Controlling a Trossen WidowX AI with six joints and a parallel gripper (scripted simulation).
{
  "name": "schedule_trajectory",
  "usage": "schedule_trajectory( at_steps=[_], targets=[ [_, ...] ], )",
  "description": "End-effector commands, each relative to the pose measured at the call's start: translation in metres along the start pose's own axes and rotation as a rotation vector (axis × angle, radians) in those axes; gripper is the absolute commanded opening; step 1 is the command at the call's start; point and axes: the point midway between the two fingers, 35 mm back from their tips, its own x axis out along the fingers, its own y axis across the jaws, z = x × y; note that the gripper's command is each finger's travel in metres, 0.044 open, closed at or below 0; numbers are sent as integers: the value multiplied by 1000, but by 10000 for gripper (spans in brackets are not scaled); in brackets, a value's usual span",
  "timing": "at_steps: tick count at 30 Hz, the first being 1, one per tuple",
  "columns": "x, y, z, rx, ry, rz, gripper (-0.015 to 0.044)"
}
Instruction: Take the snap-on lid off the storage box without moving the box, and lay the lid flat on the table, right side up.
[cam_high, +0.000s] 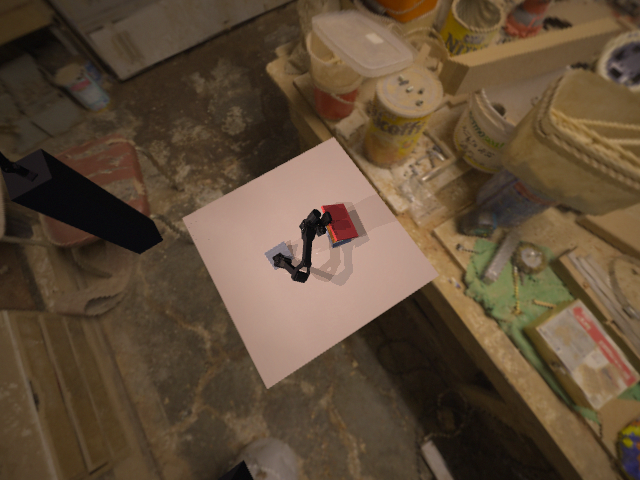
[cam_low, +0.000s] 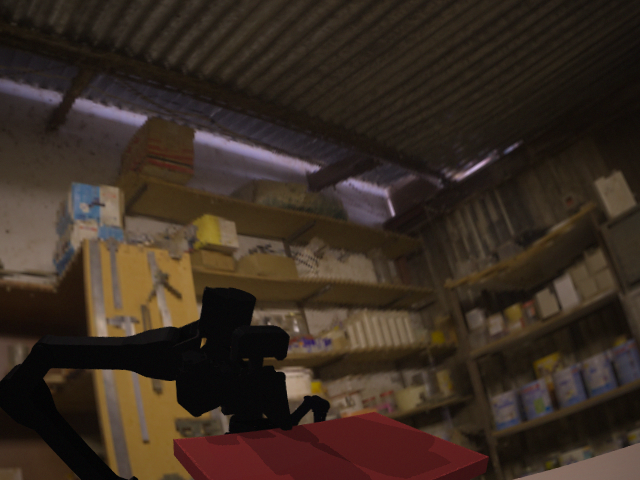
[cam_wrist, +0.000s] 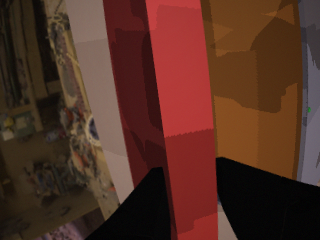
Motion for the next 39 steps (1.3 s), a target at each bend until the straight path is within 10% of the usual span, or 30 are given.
schedule_trajectory(
  at_steps=[1, 39],
  targets=[
    [-7, 10, 0, 14, 0, 11, 0],
    [-22, 21, 26, 13, 0, 10, 0]
  ],
)
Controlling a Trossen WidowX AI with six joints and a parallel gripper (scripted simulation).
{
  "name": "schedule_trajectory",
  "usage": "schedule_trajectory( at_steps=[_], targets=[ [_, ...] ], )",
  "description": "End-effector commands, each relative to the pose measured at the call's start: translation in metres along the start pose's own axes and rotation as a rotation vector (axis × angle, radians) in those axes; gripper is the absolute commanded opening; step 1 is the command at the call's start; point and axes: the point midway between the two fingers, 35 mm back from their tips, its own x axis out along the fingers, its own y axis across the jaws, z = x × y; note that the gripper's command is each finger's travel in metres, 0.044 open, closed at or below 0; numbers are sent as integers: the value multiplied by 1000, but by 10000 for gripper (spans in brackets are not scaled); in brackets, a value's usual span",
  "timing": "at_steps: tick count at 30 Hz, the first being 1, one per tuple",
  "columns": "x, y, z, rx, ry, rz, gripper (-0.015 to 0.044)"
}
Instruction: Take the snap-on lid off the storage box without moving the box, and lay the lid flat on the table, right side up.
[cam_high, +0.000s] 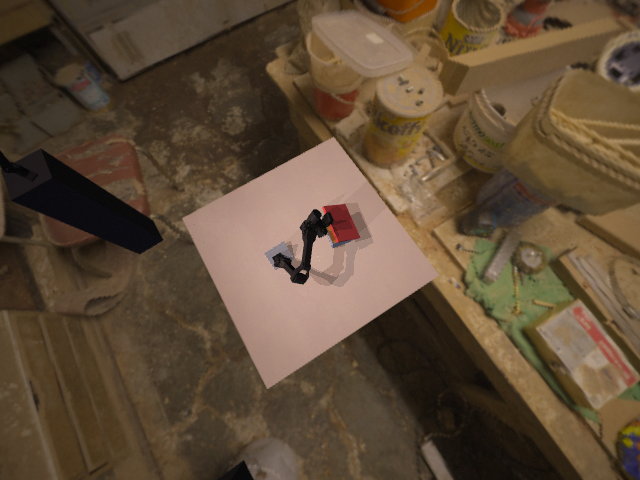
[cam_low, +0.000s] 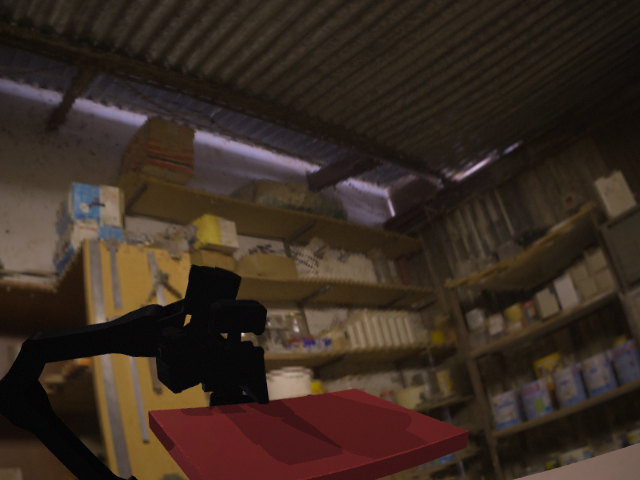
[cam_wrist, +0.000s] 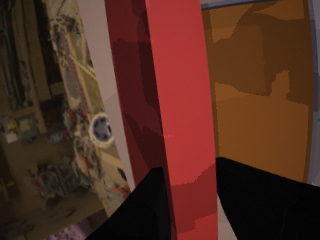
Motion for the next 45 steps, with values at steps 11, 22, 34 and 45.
schedule_trajectory(
  at_steps=[11, 22, 34, 45],
  targets=[
    [-2, -3, 29, -3, 4, 1, 0],
    [-3, -4, 50, -4, 4, 1, 0],
    [-5, -5, 74, -6, 3, 1, 0],
    [-6, -6, 96, -7, 3, 0, 0]
  ],
)
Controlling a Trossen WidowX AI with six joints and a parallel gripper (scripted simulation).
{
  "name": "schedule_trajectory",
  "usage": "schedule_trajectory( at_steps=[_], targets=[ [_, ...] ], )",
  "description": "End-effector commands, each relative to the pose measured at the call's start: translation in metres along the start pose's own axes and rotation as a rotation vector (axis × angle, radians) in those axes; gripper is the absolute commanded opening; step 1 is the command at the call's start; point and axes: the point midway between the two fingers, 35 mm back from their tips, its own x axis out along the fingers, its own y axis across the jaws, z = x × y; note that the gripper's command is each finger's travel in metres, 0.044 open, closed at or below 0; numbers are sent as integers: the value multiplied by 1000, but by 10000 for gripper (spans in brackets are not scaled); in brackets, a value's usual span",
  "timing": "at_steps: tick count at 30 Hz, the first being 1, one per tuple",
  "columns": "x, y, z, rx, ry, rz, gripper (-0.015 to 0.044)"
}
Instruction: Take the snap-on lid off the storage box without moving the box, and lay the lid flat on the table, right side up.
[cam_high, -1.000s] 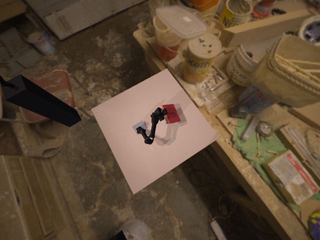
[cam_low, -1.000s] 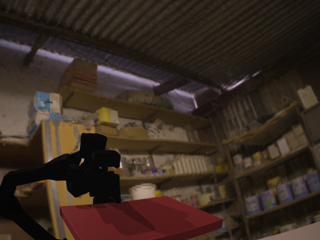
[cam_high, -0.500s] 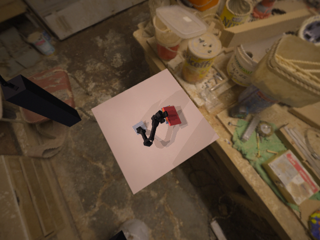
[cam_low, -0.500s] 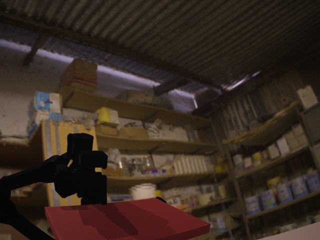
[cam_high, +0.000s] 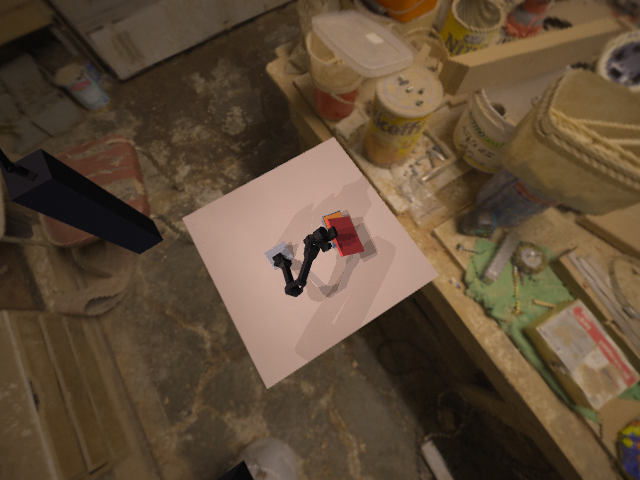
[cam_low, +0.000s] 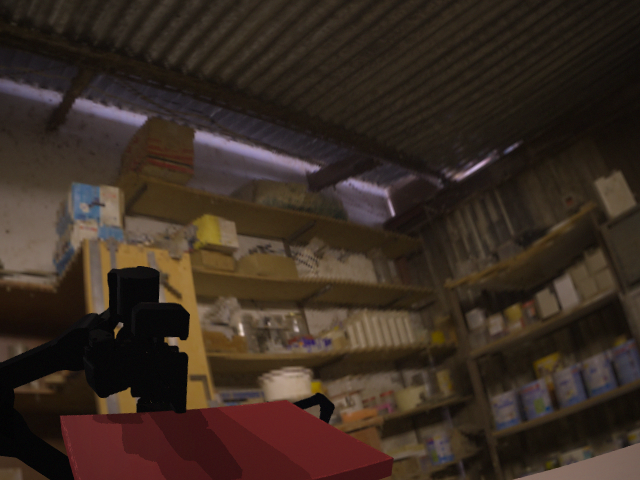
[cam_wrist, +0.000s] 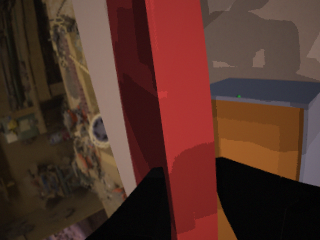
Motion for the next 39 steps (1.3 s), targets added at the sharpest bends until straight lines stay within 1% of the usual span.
schedule_trajectory(
  at_steps=[1, 39],
  targets=[
    [-1, -1, 9, -2, 5, 2, 0],
    [-6, -5, 85, -5, 4, 1, 0]
  ],
)
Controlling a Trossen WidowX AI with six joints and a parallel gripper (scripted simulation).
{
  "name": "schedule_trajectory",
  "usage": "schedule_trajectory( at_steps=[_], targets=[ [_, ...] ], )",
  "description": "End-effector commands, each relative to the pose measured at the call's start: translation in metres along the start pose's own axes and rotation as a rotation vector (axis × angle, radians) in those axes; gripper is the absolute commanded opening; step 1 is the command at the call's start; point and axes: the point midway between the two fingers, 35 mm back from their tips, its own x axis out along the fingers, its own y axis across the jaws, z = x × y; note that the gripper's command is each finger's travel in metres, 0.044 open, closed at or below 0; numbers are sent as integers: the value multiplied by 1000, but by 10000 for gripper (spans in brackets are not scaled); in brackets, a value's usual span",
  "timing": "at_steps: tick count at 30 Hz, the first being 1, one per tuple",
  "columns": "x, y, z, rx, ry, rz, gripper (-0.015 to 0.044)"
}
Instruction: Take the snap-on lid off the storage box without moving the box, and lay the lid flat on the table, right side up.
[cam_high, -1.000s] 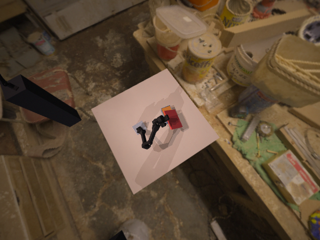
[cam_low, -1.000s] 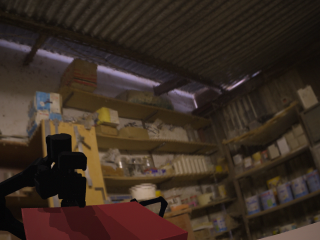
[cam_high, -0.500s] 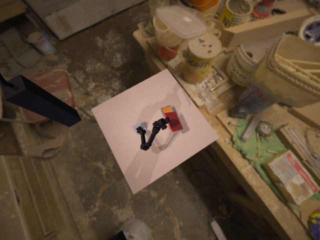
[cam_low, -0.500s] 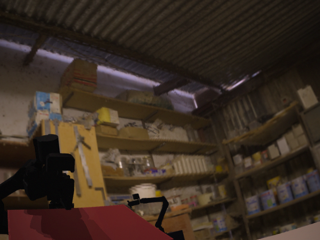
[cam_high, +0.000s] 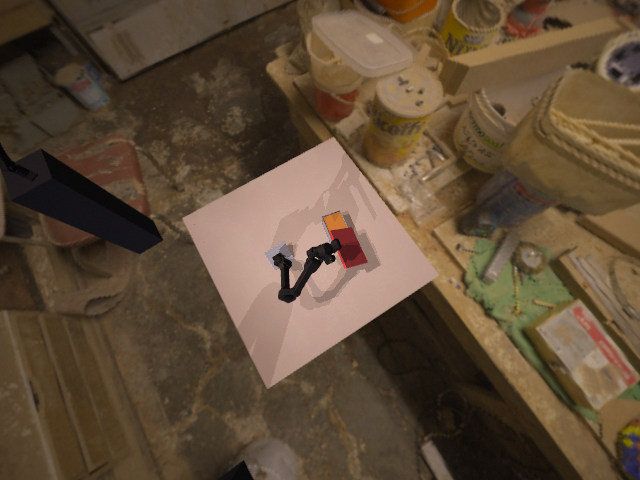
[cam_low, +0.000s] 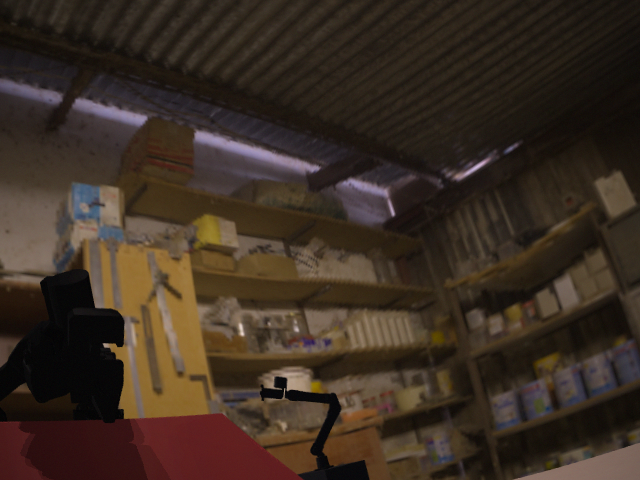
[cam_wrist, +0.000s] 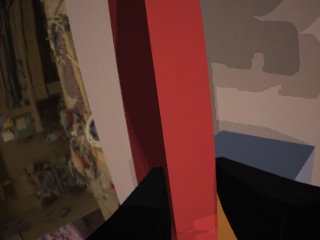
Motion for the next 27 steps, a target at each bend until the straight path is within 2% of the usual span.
schedule_trajectory(
  at_steps=[1, 27],
  targets=[
    [-3, 3, 13, 12, 4, 11, 0],
    [-6, 0, 64, 11, 3, 11, 0]
  ],
)
